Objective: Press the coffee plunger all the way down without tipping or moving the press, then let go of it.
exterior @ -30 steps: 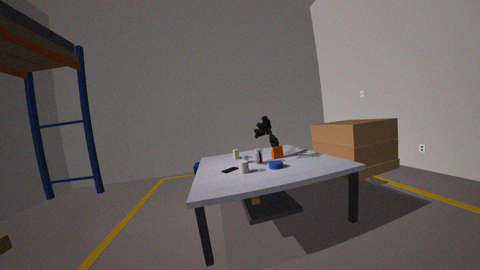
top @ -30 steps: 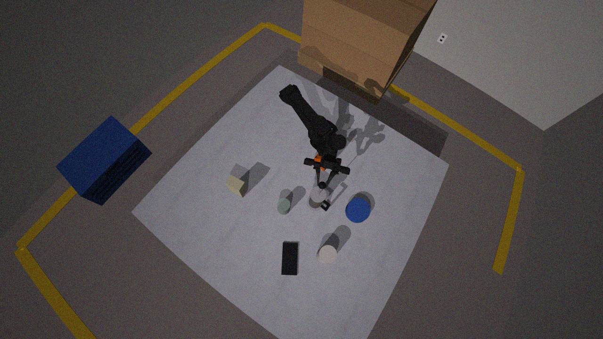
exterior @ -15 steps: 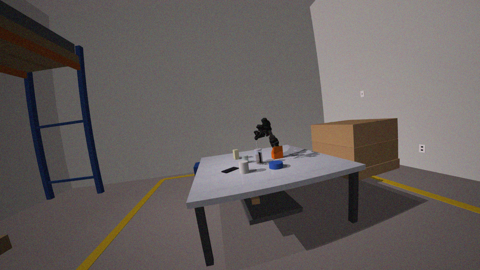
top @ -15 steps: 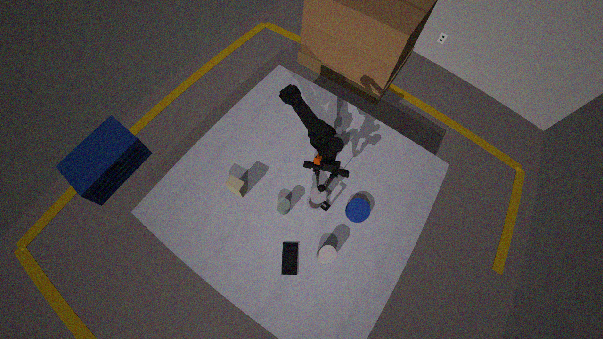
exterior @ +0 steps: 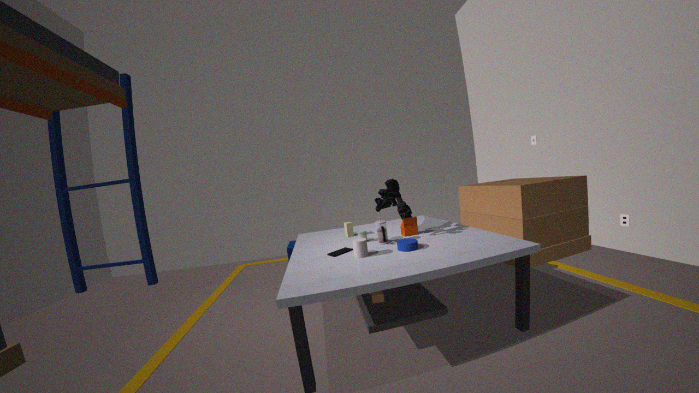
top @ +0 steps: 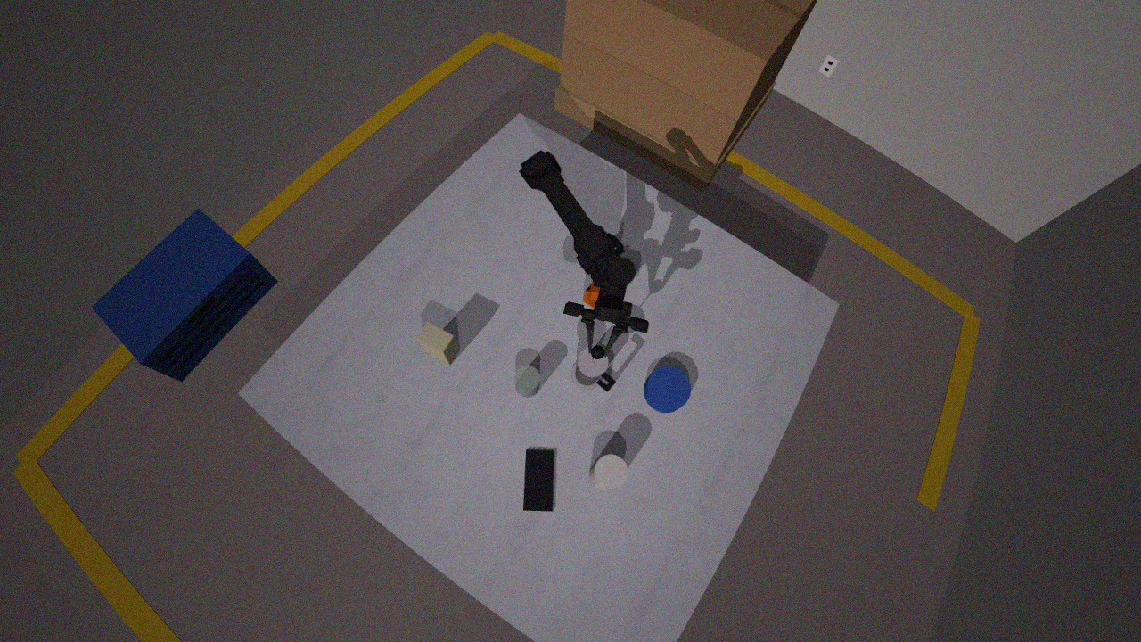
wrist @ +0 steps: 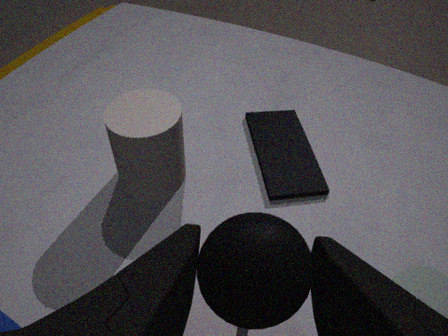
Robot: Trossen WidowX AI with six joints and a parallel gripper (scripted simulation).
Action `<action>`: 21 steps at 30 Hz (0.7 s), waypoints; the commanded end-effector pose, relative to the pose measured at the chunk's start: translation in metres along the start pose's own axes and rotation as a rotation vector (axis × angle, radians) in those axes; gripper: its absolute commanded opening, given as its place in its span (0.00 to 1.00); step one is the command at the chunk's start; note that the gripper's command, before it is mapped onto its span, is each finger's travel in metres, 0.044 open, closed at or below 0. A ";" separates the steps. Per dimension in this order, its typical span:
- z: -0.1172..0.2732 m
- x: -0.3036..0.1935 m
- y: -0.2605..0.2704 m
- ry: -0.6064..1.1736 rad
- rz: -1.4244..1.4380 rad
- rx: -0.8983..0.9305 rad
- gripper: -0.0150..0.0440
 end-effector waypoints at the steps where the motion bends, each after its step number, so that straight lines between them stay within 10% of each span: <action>1: -0.009 -0.024 -0.004 0.052 0.033 -0.007 0.47; 21: -0.031 -0.045 -0.012 0.048 0.035 -0.009 0.47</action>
Point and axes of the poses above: the point midway between the two fingers, 35 mm back from their tips, its own z axis back along the fingers, its own y axis across the jaws, x = y × z, the point moved 2 cm from there along z, back along the fingers, and after that the axes turned 13 degrees about -z, right-handed, at the moved point
